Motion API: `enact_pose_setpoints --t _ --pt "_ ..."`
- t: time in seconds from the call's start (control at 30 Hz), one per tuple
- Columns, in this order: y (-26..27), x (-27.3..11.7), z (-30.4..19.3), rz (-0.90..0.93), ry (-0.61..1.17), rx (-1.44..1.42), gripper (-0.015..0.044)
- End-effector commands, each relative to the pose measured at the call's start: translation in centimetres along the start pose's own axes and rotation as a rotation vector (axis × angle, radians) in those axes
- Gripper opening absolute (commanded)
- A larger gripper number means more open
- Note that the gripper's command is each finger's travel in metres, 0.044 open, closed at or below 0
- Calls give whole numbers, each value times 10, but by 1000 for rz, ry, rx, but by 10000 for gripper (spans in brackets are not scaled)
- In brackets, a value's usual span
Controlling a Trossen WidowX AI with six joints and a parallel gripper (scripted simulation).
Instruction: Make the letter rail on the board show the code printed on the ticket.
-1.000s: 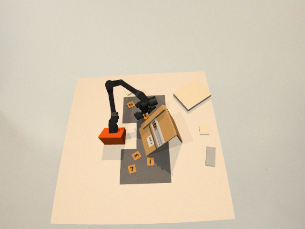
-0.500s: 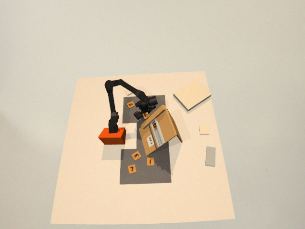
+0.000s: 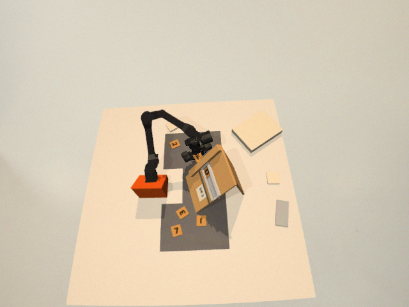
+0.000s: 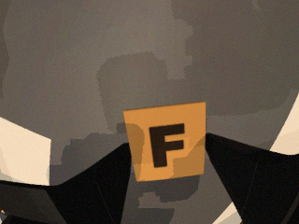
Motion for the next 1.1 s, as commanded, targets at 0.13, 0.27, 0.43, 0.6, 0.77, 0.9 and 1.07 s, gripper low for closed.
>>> enact_pose_setpoints --t 0.13,0.27,0.43,0.6,0.77,0.9,1.07 --pt "-14 -6 -5 -51 25 105 0" --pt "-21 -10 -8 -77 34 161 0" --pt "-29 -14 -11 -111 42 230 0" --pt "-37 -18 -15 -145 49 299 0" --pt "-46 -23 -18 -181 53 368 0" --pt "-52 -27 -21 -210 54 423 0" --pt "-60 -33 -25 -247 54 490 0"
Point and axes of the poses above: the point midway between the two fingers, 35 mm back from their tips, its own x axis out along the fingers, its own y axis across the jaws, z = x × y, the point moved 8 cm from there along -x, back along the fingers, and after that the axes turned 1 degree about -x, right-handed, at the moved point
